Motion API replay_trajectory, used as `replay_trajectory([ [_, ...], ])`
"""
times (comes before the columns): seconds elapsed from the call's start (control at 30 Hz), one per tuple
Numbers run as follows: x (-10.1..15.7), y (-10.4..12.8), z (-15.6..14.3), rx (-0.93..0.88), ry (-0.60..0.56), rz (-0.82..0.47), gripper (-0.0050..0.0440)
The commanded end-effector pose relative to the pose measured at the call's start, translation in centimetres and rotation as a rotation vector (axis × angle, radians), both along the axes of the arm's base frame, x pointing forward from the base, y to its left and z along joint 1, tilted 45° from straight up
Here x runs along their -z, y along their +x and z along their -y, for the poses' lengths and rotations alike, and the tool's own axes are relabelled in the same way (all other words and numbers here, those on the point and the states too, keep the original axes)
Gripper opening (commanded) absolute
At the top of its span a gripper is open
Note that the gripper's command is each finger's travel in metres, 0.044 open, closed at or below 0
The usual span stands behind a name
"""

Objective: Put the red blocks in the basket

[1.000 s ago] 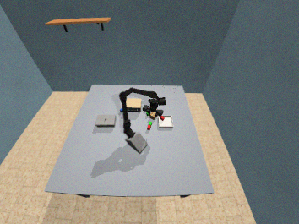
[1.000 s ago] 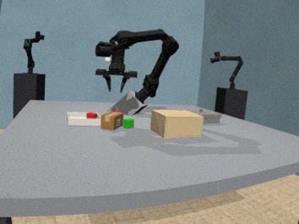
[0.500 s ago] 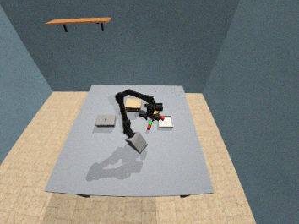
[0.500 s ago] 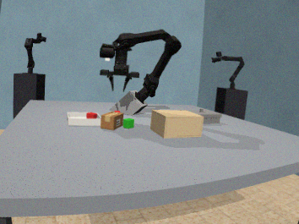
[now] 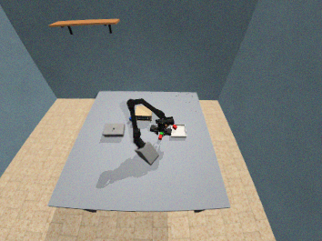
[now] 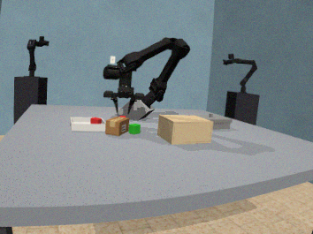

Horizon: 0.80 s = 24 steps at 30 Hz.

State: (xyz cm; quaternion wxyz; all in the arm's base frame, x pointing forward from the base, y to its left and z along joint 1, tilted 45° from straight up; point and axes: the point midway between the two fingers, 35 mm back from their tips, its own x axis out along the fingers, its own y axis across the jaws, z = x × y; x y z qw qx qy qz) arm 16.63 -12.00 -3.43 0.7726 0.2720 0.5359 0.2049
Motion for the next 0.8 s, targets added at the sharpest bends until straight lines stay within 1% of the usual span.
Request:
replay_trajectory([
  [0.0, 1.0, 0.4, -1.0, 0.006, 0.007, -0.001, 0.0237],
  [0.13, 1.0, 0.4, -1.0, 0.006, 0.007, -0.001, 0.0237],
  [0.47, 2.9, 1.3, -2.6, 0.006, 0.007, -0.001, 0.0237],
  [0.77, 3.1, 1.4, -2.8, 0.006, 0.007, -0.001, 0.0237],
])
